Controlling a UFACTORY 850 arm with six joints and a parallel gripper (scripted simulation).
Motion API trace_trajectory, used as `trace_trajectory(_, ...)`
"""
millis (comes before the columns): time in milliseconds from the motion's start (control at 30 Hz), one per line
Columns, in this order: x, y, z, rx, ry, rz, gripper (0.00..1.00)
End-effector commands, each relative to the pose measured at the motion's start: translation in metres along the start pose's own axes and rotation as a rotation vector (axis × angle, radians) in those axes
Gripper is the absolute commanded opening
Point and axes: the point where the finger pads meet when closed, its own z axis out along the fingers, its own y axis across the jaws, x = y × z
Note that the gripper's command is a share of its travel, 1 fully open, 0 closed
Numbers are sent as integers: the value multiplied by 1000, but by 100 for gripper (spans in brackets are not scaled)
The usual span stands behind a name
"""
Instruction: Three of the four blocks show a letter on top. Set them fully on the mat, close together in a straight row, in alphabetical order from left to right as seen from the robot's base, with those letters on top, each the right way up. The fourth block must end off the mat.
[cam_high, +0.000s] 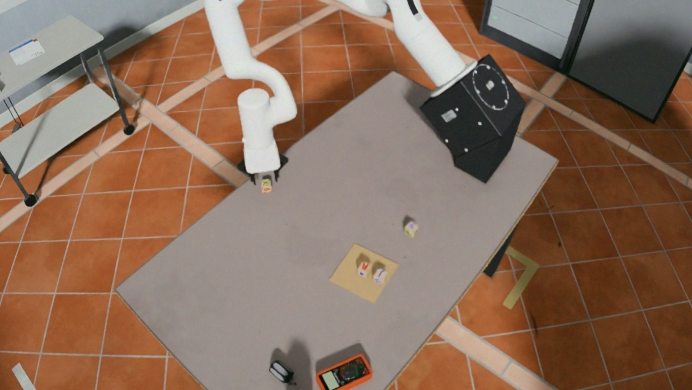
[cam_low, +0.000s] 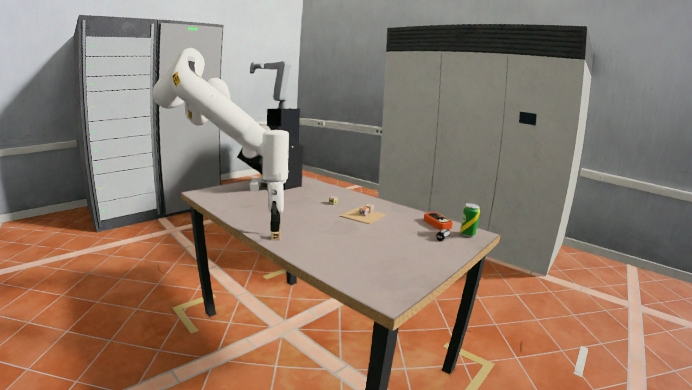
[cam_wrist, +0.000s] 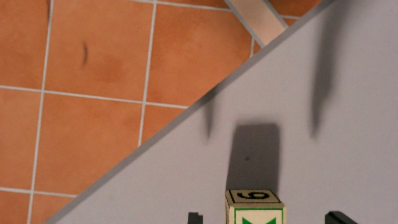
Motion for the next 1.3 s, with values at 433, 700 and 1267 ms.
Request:
trace_trajectory(433,0,0,19,1,-1,0,69)
trace_trajectory(700,0,0,30,1,0,0,69)
trace_trajectory(1267,0,0,35,1,0,0,69)
